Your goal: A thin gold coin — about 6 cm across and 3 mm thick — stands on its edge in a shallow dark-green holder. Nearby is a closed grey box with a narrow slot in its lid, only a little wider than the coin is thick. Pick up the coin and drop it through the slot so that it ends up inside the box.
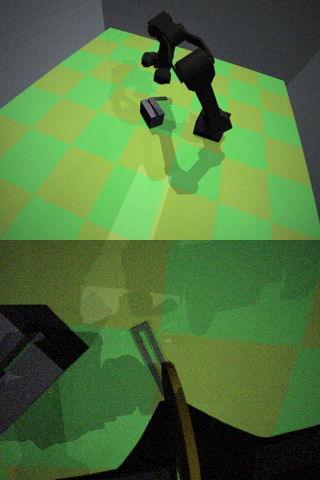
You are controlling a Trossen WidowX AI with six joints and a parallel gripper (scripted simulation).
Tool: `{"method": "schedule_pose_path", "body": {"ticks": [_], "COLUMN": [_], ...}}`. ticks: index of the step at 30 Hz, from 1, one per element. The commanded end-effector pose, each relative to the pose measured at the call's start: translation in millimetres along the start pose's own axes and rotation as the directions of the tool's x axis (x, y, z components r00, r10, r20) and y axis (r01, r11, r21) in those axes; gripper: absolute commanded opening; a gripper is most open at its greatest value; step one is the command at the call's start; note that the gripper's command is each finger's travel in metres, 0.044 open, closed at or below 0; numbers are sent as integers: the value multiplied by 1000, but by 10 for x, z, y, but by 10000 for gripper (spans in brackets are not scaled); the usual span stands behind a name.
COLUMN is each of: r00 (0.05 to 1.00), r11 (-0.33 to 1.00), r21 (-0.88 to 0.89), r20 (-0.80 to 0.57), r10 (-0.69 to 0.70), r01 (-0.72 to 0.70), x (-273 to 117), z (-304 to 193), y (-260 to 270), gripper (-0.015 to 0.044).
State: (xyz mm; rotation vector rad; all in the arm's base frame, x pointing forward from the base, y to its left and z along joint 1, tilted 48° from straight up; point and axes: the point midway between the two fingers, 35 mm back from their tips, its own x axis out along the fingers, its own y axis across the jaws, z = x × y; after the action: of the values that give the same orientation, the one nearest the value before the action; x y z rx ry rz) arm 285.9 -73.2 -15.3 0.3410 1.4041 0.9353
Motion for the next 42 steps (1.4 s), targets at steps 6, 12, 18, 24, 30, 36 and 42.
{"method": "schedule_pose_path", "body": {"ticks": [6, 12, 18, 24, 30, 36, 42], "r00": [1000, 1000, 1000, 1000, 1000, 1000, 1000], "r11": [951, 868, 749, 598, 557, 556, 556], "r21": [310, 497, 663, 801, 831, 831, 831], "r20": [-2, -2, -2, -2, -2, -2, -3], "r10": [0, 0, 0, 0, 0, 0, -1], "r01": [1, 1, 2, 2, 2, 2, 3], "x": [-6, -7, -9, -10, -10, -16, -26], "z": [19, 31, 42, 53, 56, 75, 115], "y": [23, 35, 48, 62, 65, 127, 278], "gripper": [0, 0, 0, 0, 0, 0, 0]}}
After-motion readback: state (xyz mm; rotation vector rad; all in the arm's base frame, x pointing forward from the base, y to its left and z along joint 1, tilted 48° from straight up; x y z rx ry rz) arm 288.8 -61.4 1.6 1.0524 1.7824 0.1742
